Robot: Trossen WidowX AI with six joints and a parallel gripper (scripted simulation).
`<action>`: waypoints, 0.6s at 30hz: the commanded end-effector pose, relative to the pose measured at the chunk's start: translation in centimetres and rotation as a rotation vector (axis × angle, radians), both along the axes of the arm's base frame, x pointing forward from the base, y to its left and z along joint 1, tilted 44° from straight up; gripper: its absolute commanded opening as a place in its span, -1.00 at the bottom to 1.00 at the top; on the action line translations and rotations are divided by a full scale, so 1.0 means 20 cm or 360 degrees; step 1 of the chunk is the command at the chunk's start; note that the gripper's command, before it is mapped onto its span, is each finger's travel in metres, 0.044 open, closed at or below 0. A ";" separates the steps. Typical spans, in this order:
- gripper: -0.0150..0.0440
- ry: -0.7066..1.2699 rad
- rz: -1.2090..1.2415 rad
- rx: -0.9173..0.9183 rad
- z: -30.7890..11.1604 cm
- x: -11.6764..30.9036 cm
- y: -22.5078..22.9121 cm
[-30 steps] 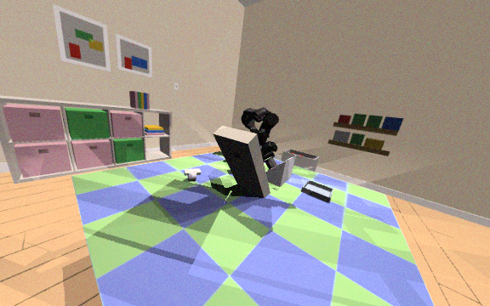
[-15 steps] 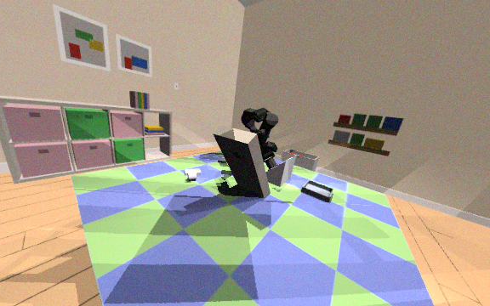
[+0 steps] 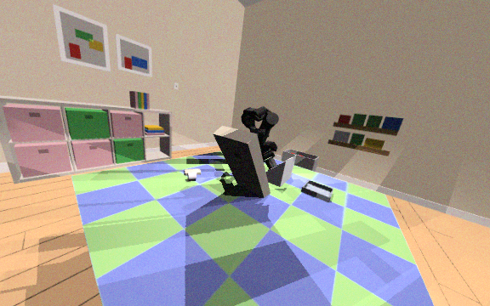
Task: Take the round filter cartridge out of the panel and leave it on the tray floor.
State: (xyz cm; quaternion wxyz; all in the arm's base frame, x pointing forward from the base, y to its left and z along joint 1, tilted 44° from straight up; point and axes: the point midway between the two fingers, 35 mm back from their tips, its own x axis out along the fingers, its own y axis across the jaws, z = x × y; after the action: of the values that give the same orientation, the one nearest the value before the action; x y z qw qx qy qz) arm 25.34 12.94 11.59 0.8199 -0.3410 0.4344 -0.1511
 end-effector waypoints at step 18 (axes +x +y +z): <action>-0.49 0.0005 0.0077 0.0012 0.28 -0.15 0.27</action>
State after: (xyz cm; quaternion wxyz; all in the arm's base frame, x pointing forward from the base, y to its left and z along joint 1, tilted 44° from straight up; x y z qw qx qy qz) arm 23.36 17.35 15.91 0.8210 -0.3508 0.4300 -0.1344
